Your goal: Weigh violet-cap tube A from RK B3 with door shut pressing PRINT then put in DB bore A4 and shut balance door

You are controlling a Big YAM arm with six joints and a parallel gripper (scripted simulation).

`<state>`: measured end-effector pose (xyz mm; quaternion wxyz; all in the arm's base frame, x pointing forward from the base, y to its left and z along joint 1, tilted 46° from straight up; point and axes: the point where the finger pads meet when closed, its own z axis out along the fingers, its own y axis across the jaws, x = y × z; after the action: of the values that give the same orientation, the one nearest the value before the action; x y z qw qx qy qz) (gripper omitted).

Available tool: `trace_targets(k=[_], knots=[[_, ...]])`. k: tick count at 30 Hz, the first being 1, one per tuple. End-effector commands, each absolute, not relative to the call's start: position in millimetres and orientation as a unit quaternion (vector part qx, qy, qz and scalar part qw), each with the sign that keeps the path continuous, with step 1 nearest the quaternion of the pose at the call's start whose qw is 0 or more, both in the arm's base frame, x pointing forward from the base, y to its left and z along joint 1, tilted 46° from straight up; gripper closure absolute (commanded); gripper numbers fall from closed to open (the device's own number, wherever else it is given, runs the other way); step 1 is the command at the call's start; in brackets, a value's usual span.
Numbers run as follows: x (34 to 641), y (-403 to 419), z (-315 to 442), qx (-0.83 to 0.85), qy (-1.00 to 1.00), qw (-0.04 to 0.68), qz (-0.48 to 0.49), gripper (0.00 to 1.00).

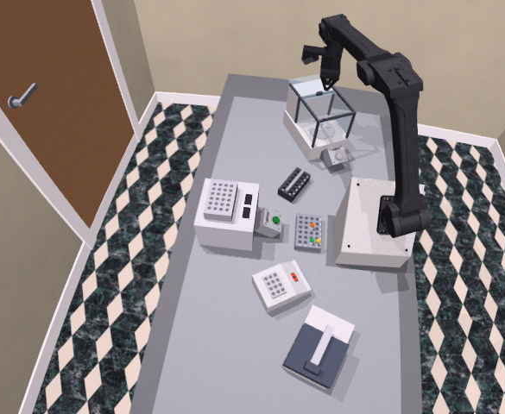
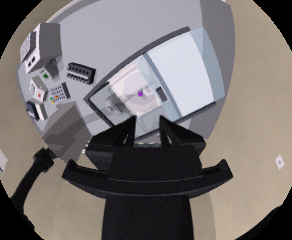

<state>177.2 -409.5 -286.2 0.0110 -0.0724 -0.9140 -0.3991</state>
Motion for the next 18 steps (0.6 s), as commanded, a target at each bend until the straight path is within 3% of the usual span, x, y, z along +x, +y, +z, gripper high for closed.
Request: trace_targets(k=[1, 11, 18], knots=[[176.6, -431.0, -272.6, -0.130, -0.919, 0.023, -0.370, 0.64], [185.1, -449.3, -264.6, -0.267, -0.899, 0.069, -0.341, 0.64], [174.2, -419.4, -264.8, -0.340, -0.864, 0.113, -0.354, 0.64]])
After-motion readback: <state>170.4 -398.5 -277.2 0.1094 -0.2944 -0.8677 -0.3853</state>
